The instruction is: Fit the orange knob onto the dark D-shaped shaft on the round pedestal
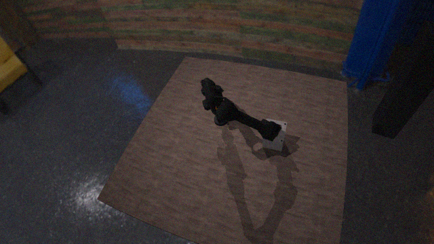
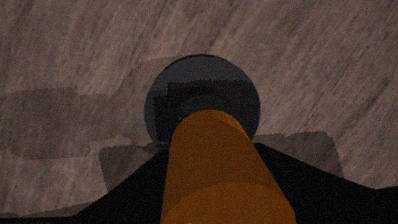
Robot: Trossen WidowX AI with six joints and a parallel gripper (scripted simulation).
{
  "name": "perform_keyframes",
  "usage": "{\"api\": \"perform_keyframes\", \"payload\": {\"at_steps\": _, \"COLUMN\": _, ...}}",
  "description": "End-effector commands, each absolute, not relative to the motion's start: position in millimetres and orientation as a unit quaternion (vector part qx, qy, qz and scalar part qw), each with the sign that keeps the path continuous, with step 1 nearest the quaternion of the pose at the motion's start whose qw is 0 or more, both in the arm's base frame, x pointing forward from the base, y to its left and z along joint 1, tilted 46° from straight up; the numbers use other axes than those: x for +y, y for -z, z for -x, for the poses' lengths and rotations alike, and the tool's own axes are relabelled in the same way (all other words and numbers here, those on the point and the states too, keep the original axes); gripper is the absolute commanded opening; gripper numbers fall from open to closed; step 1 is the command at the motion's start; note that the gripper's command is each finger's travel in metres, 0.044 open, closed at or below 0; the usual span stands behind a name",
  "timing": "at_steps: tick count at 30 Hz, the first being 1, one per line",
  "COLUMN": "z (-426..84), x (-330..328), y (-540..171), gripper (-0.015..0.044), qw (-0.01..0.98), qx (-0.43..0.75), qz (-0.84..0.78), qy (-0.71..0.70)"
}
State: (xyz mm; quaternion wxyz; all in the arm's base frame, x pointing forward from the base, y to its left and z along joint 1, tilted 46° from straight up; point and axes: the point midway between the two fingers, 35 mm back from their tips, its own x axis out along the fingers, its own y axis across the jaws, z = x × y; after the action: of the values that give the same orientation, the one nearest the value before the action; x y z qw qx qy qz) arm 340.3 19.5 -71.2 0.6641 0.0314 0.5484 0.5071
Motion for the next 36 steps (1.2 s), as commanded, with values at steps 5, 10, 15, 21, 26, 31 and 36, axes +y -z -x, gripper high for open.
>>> {"api": "perform_keyframes", "payload": {"at_steps": 5, "z": -340.8, "x": 18.9, "y": 74.7, "gripper": 0.0, "qw": 0.666, "qx": 0.547, "qz": -0.029, "qy": -0.506}}
{"api": "perform_keyframes", "payload": {"at_steps": 10, "z": -340.2, "x": 19.7, "y": 75.1, "gripper": 0.0, "qw": 0.666, "qx": 0.547, "qz": -0.029, "qy": -0.506}}
{"api": "perform_keyframes", "payload": {"at_steps": 15, "z": -339.4, "x": 20.6, "y": 74.6, "gripper": 0.0, "qw": 0.666, "qx": 0.547, "qz": -0.029, "qy": -0.506}}
{"api": "perform_keyframes", "payload": {"at_steps": 21, "z": -339.3, "x": 19.1, "y": 72.5, "gripper": 0.0, "qw": 0.666, "qx": 0.547, "qz": -0.029, "qy": -0.506}}
{"api": "perform_keyframes", "payload": {"at_steps": 26, "z": -339.1, "x": 19.1, "y": 69.5, "gripper": 0.0, "qw": 0.666, "qx": 0.544, "qz": -0.025, "qy": -0.51}}
{"api": "perform_keyframes", "payload": {"at_steps": 31, "z": -339.6, "x": 19.9, "y": 66.7, "gripper": 0.0, "qw": 0.667, "qx": 0.533, "qz": -0.012, "qy": -0.521}}
{"api": "perform_keyframes", "payload": {"at_steps": 36, "z": -341.3, "x": 21.6, "y": 66.4, "gripper": 0.0, "qw": 0.667, "qx": 0.533, "qz": -0.012, "qy": -0.521}}
